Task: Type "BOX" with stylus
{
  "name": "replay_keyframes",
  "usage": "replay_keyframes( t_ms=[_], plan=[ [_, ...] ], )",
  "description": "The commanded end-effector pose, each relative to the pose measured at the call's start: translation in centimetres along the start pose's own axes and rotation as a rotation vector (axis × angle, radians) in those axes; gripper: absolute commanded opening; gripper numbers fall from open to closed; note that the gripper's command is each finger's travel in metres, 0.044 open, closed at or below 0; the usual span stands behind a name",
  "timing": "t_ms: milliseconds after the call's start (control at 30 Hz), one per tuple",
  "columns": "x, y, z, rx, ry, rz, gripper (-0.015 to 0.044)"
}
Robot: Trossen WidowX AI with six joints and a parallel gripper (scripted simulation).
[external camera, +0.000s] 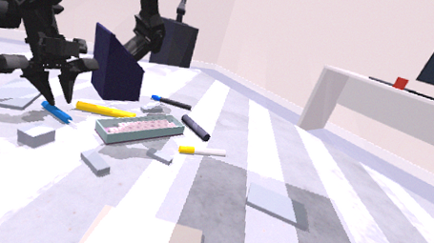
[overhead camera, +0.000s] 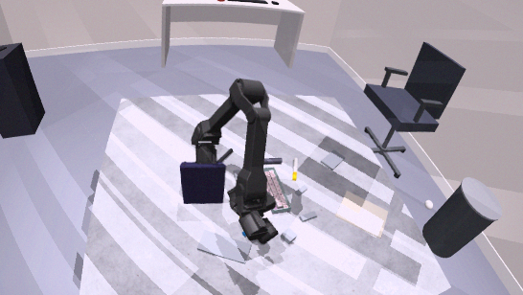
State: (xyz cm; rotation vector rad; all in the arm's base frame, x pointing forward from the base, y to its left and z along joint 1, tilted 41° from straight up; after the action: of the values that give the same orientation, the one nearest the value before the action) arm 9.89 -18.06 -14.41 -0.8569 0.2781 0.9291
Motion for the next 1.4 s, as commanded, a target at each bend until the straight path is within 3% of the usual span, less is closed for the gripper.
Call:
replay_keyframes(
  t_ms=[0,1200,1367],
  plan=[
    [0.4,0.2,0.1,0.007,-0.004,-0.005,0.0150],
    [2.6,1.5,0.0,0.007,-0.004,-0.005,0.0150],
    [2.4,1.4,-0.1,0.001,-0.002,-0.001,0.0019]
  ],
)
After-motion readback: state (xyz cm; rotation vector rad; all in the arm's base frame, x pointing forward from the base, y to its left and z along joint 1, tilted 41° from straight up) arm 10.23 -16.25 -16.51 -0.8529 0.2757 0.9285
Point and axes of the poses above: the point midway between the two fingers, 35 mm back from their tips, its own x axis out along the fingers, its own z axis across the jaws, y = z × x, the point moved 6 cm from there along -x, back along the fingers, and after that the axes turned 7 degrees about x, right-handed, at the moved point
